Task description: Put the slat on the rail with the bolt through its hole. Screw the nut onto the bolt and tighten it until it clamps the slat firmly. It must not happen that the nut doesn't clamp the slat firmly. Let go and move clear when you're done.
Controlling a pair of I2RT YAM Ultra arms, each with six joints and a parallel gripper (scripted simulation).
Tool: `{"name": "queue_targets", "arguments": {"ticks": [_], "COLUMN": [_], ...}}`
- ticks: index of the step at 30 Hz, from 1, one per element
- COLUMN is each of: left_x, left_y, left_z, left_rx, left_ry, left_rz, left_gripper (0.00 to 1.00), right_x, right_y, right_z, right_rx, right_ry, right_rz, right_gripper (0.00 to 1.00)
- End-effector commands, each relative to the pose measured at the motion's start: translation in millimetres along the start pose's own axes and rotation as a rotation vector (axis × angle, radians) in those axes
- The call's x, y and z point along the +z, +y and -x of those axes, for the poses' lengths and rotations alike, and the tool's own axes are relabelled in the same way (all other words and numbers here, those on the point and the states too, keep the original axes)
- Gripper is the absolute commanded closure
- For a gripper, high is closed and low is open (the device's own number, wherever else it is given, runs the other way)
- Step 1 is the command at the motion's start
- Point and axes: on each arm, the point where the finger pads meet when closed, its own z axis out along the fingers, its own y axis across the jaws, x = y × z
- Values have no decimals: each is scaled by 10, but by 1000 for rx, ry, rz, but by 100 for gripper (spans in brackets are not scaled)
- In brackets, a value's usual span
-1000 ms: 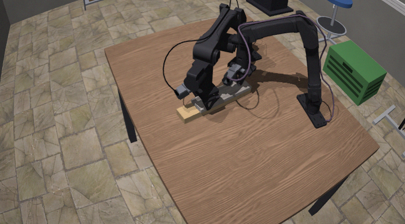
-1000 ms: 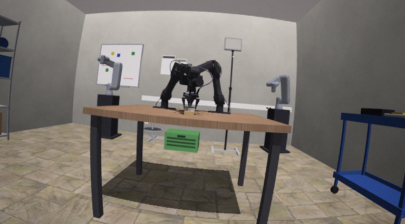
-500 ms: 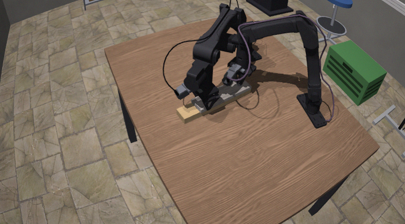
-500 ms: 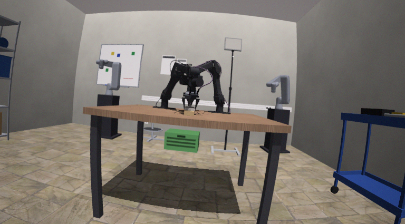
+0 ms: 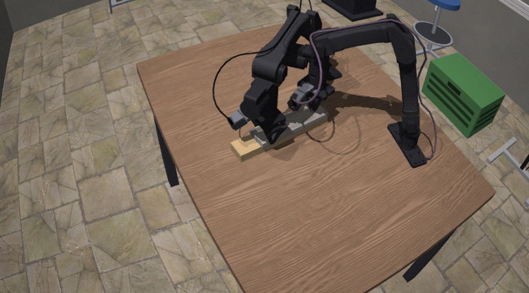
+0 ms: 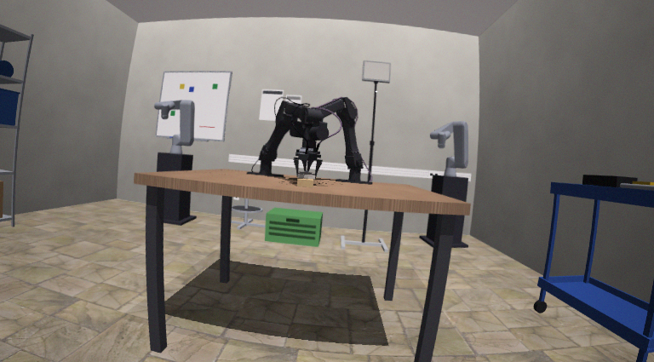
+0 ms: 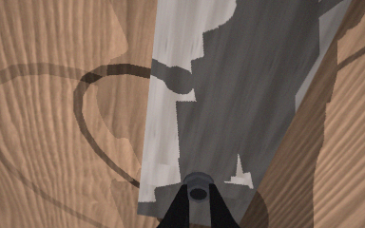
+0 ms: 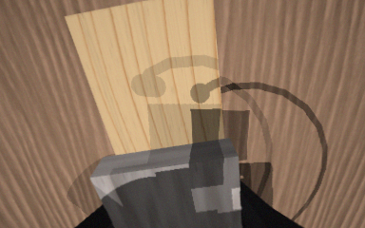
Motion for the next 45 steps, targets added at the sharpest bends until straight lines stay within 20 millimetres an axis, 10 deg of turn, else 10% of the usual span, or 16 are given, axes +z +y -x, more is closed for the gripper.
{"name": "queue_targets", "arguments": {"ticks": [1, 45], "left_x": [-32, -30], "left_y": [-4, -8], "left_z": [6, 3], "left_rx": [167, 1671], "left_ry": [-7, -20], "left_rz": [-5, 2], "left_gripper": [88, 88], "right_x": [-56, -56], "right_y": [9, 9], "right_z": [18, 18], "right_rx": [0, 0], "right_ry": [-13, -13], "right_rz": [7, 7], "right_gripper": [28, 28]}}
